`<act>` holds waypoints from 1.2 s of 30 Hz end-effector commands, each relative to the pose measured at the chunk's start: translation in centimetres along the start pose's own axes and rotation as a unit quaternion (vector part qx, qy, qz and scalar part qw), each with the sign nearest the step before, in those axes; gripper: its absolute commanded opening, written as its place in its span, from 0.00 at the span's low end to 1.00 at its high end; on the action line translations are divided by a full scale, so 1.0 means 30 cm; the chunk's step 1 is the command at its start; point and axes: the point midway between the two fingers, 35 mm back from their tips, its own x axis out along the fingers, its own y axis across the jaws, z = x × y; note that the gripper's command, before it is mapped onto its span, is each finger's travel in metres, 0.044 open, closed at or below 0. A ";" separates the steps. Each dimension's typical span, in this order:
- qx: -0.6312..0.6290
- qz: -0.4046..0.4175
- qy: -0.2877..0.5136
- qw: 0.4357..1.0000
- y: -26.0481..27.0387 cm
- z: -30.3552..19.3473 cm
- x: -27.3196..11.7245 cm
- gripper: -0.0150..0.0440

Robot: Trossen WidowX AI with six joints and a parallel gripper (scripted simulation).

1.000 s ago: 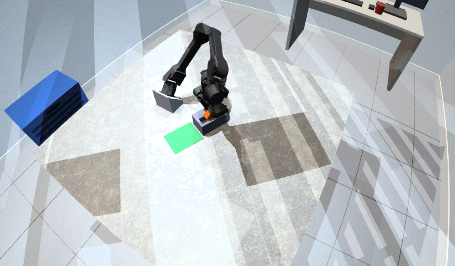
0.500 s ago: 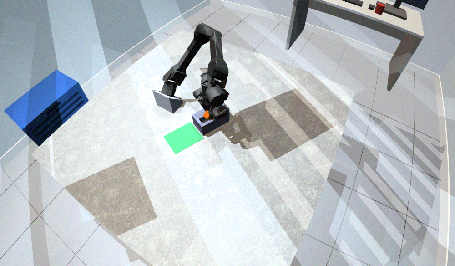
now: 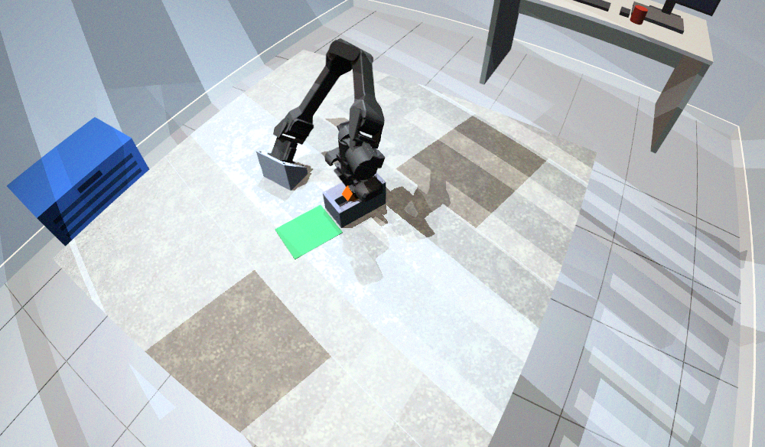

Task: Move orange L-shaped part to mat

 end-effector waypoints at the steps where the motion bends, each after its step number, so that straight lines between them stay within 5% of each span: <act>1: 0.000 0.000 0.000 1.000 0.000 -0.001 -0.002 0.25; 36: 0.003 0.000 0.000 1.000 0.000 -0.002 -0.171 0.25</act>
